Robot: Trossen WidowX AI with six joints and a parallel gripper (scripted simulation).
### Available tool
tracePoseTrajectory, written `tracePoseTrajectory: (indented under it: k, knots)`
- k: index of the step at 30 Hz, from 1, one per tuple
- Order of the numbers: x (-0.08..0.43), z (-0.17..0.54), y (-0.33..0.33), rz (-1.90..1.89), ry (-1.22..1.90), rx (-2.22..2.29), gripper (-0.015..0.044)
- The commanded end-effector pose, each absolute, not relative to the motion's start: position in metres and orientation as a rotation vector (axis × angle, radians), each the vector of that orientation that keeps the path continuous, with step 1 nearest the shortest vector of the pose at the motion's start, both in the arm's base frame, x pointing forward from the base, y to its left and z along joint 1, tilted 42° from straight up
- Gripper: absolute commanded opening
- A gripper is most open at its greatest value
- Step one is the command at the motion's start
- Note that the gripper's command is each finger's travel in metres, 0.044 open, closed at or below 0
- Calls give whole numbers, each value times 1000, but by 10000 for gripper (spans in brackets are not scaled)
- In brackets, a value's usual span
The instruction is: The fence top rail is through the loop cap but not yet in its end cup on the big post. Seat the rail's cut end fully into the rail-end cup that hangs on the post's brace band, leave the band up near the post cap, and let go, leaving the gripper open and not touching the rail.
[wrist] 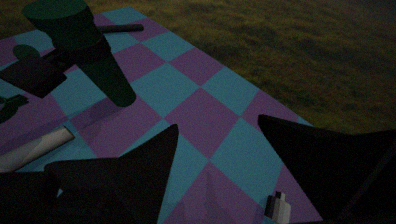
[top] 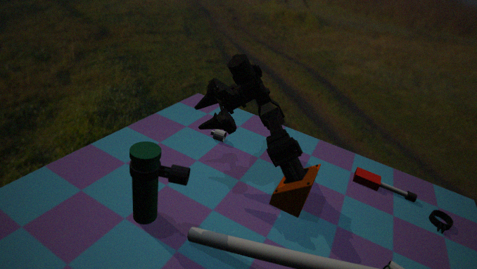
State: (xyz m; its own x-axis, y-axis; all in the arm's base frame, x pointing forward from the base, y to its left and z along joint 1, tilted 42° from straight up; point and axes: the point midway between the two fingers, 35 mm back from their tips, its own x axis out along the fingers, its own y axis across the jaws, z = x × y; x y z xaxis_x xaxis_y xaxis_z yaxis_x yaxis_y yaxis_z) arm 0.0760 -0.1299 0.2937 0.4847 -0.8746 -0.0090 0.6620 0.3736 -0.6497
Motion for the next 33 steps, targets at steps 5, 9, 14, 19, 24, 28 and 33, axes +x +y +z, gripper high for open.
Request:
tracePoseTrajectory:
  k: [5, 9, 14, 19, 24, 28, 33]
  knots:
    - [110, 301, -109, -895, 406, -653, 440]
    - [149, 303, -79, -764, 448, -666, 440]
    - [192, 294, -40, -630, 542, -690, 440]
    - [220, 281, -9, -552, 617, -694, 440]
    - [250, 255, 35, -479, 705, -665, 440]
    - [268, 225, 74, -441, 789, -642, 440]
    - [280, 180, 118, -428, 897, -620, 440]
